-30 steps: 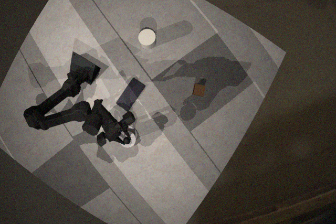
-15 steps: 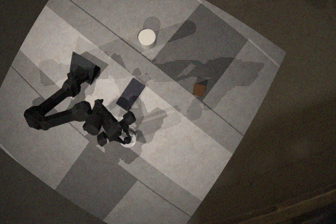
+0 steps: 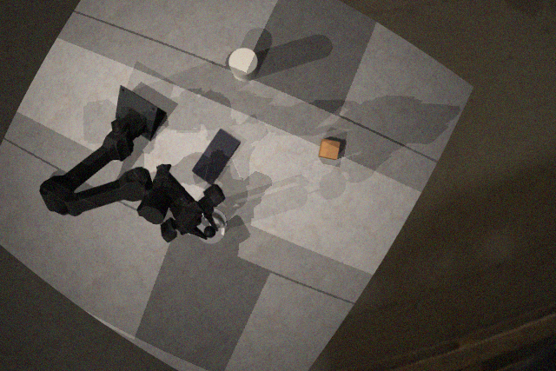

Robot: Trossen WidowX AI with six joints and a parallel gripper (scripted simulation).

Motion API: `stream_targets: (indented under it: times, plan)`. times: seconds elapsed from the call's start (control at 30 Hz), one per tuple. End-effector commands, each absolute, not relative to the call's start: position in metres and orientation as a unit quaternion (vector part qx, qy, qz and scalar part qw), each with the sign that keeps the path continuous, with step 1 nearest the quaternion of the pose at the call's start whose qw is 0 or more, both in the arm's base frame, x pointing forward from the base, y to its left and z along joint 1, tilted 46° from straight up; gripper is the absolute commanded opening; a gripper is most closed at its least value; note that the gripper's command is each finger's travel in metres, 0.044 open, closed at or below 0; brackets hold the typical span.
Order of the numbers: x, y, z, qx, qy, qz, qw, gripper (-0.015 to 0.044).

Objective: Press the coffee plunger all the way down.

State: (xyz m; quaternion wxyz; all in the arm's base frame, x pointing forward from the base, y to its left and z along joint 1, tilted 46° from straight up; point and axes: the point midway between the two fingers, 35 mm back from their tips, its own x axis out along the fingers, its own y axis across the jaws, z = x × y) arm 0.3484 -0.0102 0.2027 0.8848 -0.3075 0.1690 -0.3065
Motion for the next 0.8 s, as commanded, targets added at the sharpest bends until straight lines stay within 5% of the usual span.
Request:
stream_targets:
  times: [0.0, 0.27, 0.77]
  plan:
    - [0.349, -0.01, 0.202, -0.308, 0.169, -0.305, 0.885, 0.0233]
    - [0.349, -0.01, 0.202, -0.308, 0.169, -0.305, 0.885, 0.044]
    - [0.345, 0.032, 0.24, -0.305, 0.174, -0.299, 0.887, 0.044]
